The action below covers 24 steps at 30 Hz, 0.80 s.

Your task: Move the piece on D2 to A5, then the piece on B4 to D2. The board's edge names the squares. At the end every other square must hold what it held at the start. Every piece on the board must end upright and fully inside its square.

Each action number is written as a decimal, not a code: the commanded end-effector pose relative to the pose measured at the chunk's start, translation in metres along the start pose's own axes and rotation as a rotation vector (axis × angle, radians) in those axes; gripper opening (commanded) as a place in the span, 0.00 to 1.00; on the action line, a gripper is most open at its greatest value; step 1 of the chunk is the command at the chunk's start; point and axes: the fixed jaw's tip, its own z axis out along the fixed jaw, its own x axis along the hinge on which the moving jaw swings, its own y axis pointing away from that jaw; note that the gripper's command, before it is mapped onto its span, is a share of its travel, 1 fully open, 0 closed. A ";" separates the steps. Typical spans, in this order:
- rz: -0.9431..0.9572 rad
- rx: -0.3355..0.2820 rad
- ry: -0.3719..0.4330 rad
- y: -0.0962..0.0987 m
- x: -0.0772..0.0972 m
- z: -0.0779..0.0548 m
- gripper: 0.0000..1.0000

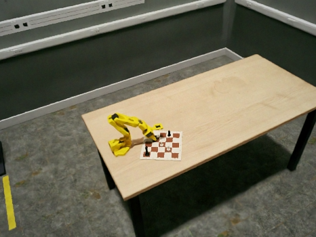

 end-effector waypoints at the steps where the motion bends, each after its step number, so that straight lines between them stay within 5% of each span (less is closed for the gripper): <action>1: -0.002 -0.006 -0.018 0.002 -0.005 -0.002 0.09; 24: 0.004 0.001 -0.019 0.000 -0.008 -0.003 0.09</action>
